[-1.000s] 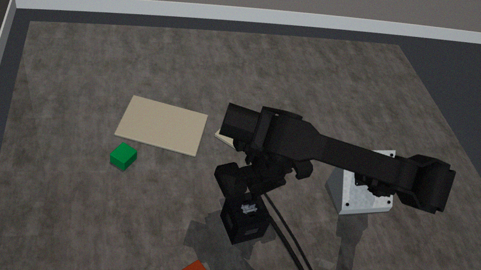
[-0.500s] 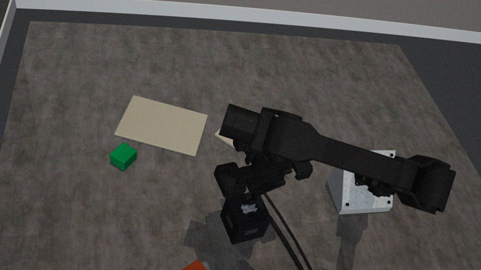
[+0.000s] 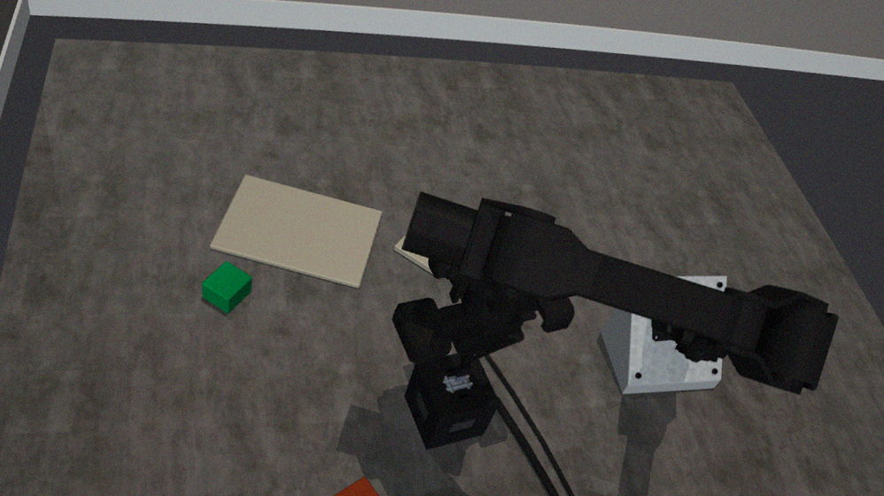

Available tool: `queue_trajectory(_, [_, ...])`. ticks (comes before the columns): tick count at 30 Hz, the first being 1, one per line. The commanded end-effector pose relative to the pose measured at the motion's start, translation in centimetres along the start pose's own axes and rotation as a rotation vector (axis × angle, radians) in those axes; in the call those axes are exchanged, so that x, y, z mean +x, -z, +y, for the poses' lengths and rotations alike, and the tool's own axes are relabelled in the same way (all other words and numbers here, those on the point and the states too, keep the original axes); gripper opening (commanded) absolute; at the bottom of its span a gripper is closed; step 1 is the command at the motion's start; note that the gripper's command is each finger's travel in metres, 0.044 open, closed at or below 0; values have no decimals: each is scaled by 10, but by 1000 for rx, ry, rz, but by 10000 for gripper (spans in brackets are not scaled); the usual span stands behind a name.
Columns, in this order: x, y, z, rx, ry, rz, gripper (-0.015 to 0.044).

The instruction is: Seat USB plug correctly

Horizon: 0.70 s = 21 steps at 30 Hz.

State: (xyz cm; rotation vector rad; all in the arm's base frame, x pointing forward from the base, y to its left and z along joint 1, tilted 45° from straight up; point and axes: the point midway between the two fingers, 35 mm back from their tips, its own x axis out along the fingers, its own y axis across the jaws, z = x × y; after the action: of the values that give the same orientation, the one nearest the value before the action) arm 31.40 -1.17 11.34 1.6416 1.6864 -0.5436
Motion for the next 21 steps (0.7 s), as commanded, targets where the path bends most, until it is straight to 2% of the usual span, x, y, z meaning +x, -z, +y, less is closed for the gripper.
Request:
queue_trajectory(1, [1,-1,-1,8,2,-5,0])
queue_trajectory(21, [3,-1,-1,20,2,-10,0])
